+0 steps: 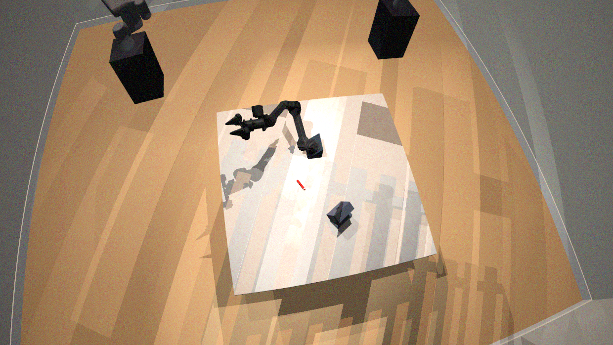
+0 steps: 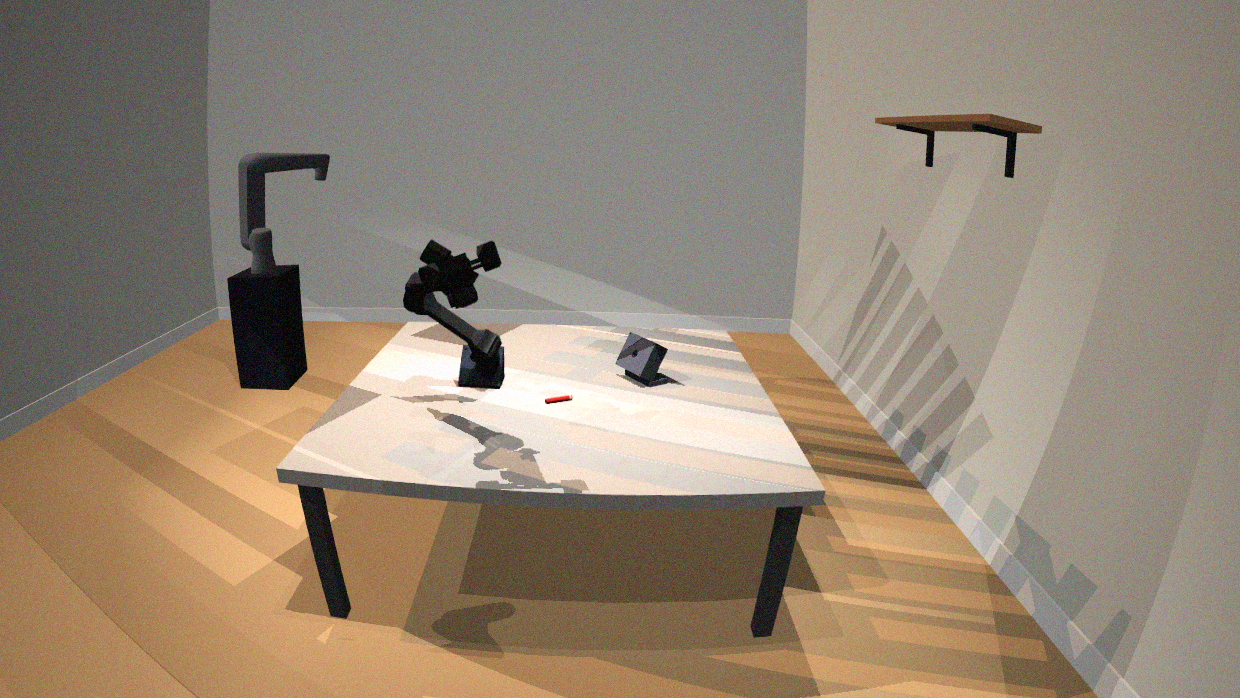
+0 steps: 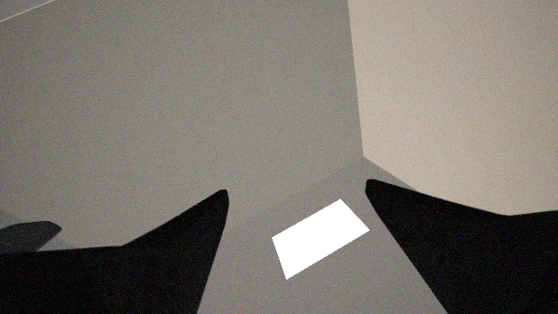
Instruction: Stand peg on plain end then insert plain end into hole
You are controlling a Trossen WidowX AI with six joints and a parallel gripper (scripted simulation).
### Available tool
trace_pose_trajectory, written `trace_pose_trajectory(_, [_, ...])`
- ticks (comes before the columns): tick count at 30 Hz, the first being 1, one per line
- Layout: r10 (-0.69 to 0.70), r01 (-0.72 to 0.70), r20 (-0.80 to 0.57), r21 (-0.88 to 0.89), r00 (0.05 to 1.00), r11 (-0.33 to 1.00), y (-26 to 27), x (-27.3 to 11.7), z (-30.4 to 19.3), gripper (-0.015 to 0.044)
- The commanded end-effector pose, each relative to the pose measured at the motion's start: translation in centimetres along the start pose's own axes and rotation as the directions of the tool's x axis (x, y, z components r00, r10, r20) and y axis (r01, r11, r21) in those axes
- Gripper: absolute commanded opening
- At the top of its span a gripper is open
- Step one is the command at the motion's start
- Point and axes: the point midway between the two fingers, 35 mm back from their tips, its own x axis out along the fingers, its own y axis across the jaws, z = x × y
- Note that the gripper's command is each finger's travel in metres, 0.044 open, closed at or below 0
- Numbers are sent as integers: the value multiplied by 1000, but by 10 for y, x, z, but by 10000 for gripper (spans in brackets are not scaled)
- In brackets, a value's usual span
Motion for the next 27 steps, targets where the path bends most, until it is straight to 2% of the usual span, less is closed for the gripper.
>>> trace_pose_trajectory(1, [-45,49,62,-66,997,997,-17,3,19,440])
trace_pose_trajectory(14, [-200,260,211,-312,957,914,-72,3,69,440])
trace_pose_trajectory(27, [-335,490,374,-491,865,720,-124,-11,121,440])
